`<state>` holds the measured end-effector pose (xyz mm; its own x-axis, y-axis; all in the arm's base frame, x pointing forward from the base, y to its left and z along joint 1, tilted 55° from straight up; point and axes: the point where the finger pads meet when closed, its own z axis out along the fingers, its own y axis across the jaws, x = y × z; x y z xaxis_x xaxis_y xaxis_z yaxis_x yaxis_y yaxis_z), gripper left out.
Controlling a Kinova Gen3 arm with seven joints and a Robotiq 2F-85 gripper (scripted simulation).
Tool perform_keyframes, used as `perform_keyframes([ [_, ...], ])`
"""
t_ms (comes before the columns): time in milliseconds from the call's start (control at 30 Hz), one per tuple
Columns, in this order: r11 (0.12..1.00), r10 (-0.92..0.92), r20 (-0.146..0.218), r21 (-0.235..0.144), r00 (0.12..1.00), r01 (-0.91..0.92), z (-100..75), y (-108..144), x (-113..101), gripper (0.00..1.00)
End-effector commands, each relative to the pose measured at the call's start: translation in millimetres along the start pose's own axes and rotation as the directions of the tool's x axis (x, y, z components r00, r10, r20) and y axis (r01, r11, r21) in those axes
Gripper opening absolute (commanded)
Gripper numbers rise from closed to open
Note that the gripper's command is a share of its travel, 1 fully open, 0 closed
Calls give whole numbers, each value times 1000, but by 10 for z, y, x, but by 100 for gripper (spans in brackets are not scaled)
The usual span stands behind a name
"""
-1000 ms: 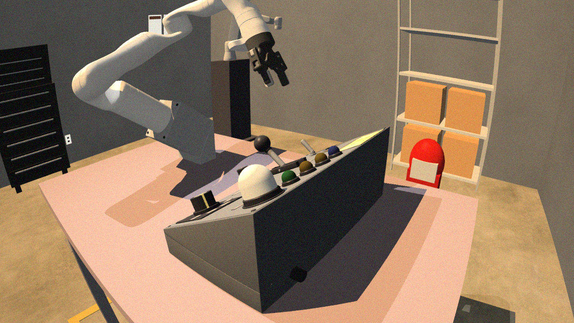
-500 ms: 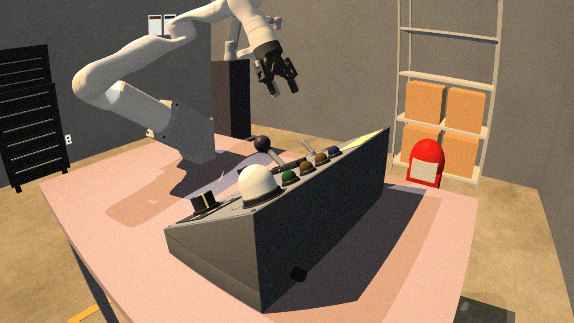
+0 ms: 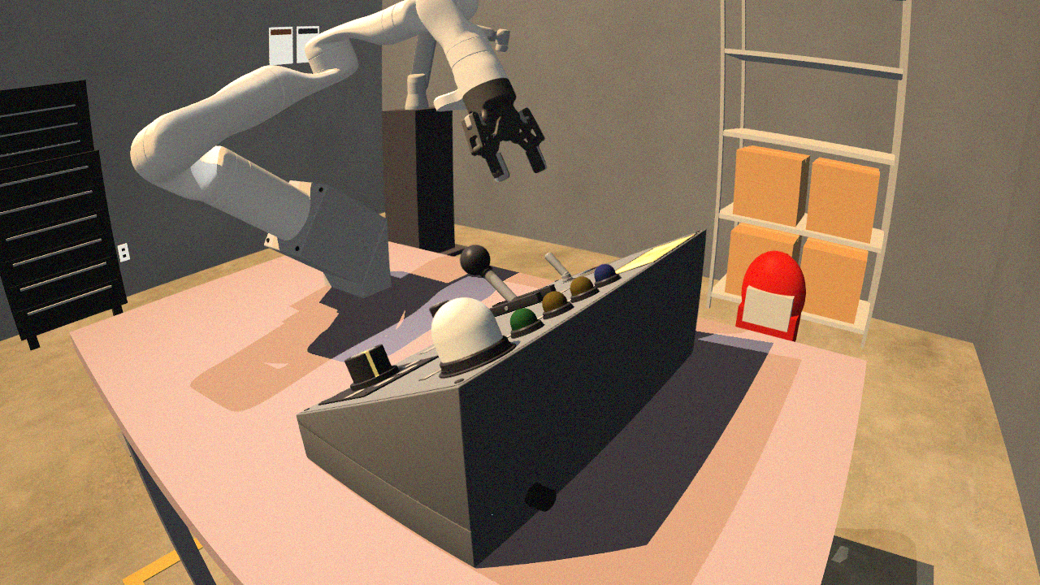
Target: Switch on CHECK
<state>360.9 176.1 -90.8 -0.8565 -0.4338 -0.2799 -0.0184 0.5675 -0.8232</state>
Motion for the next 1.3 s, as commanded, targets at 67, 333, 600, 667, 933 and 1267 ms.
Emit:
perform_keyframes([
  [67,1000,2,1,-1,1000,-2,-5,5,-4,100],
  [333,1000,2,1,-1,1000,-2,-5,5,-4,77],
  [600,1000,2,1,-1,1000,-2,-5,5,-4,77],
  [667,1000,2,1,-1,1000,-2,-5,5,-4,77],
  [933,1000,2,1,-1,1000,-2,-5,5,-4,77],
  [1267,1000,2,1,-2,1000,-2,-5,6,2,77],
])
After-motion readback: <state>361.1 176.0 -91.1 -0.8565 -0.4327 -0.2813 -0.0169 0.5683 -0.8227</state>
